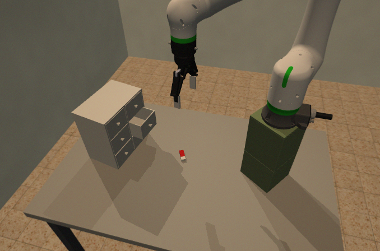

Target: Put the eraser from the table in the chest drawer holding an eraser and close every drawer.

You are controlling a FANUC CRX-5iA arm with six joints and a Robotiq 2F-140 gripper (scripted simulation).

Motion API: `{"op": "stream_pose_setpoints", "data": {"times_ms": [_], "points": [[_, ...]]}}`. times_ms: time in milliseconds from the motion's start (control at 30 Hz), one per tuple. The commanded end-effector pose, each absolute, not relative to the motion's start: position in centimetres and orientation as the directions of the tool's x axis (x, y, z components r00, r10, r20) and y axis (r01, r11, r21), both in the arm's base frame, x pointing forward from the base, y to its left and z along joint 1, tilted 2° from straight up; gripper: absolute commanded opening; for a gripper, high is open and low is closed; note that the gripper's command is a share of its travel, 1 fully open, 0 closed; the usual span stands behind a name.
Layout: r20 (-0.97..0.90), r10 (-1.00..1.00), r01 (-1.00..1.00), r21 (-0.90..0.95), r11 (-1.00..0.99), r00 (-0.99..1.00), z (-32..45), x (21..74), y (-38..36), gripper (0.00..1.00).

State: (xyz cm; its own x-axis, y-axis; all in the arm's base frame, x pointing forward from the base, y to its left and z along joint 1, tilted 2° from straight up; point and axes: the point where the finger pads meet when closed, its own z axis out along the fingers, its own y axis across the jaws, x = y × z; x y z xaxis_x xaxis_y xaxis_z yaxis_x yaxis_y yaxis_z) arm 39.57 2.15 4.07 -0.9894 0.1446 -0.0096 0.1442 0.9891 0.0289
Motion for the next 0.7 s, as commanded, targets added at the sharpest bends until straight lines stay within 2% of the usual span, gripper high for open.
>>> {"op": "stream_pose_setpoints", "data": {"times_ms": [0,67,433,667], "points": [[-0.013,0.146,0.145,0.029,0.989,-0.989,4.2,41.8,1.9,1.0],[-0.013,0.146,0.145,0.029,0.989,-0.989,4.2,41.8,1.9,1.0],[-0.013,0.146,0.145,0.029,0.989,-0.989,4.3,50.5,1.2,1.0],[-0.013,0.146,0.145,0.029,0.989,-0.989,4.4,51.7,1.1,1.0]]}}
